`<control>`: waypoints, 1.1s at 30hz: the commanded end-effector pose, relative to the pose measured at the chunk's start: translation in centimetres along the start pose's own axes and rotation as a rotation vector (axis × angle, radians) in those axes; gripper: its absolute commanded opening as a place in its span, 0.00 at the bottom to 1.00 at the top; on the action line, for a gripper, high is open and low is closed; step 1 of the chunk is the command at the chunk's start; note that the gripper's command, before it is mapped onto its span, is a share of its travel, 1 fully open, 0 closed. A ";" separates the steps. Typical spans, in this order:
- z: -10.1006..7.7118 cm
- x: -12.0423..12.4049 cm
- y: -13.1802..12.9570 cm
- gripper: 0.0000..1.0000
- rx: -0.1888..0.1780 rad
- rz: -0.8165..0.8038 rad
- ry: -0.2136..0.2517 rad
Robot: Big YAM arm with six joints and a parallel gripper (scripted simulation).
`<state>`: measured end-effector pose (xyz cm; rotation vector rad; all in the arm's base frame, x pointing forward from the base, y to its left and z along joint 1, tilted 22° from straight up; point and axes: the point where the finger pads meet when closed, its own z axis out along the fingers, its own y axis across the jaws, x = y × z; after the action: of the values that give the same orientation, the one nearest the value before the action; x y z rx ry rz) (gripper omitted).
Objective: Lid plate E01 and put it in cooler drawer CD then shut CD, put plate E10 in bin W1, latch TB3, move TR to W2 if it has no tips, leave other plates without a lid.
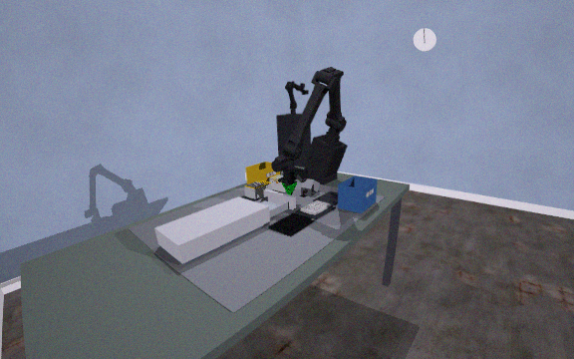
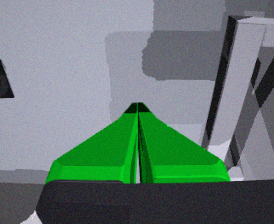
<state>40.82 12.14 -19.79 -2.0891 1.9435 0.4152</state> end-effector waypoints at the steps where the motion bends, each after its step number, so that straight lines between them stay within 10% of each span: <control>1: -0.7 -0.2 -1.2 0.00 0.026 -0.003 -0.004; 33: -0.8 0.5 -4.6 0.00 0.025 0.005 -0.004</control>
<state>43.96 12.49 -19.60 -2.0868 1.9426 0.4114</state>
